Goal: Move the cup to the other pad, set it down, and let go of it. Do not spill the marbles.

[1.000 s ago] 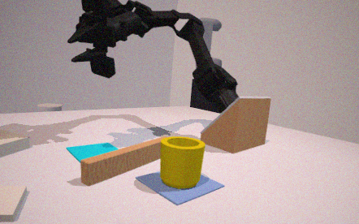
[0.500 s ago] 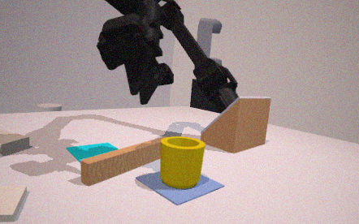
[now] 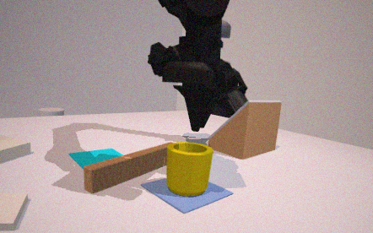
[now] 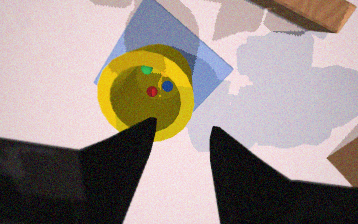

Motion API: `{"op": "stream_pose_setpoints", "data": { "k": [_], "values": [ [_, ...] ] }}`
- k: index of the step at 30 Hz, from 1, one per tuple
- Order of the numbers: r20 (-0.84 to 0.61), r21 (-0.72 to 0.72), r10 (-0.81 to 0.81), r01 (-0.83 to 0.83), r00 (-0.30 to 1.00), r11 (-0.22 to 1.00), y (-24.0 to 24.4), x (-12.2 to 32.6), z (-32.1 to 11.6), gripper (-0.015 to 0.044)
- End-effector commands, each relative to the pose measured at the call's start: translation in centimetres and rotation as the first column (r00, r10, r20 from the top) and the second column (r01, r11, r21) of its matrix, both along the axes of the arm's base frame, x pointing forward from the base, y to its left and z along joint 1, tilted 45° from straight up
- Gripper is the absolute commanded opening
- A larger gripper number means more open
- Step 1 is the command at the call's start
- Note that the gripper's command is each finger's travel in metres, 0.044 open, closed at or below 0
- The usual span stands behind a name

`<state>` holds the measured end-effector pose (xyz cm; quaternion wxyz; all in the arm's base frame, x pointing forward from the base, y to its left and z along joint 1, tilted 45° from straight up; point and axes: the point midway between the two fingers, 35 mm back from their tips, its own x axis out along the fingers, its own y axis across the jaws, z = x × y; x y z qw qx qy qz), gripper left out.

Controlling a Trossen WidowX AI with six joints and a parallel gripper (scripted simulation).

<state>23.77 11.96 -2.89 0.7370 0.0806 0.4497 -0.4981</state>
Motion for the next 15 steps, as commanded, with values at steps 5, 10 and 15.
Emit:
{"op": "stream_pose_setpoints", "data": {
  "k": [5, 10, 15],
  "values": [
    [0.017, -0.033, -0.011, 0.012, 1.000, 0.999, -0.1, 0.0, -0.1, 0.0167],
    [0.017, -0.033, -0.011, 0.012, 1.000, 0.999, -0.5, 0.2, -0.6, 0.0167],
    [0.017, -0.033, -0.011, 0.011, 1.000, 0.999, -1.1, 0.3, -1.2, 0.0167]
  ]
}}
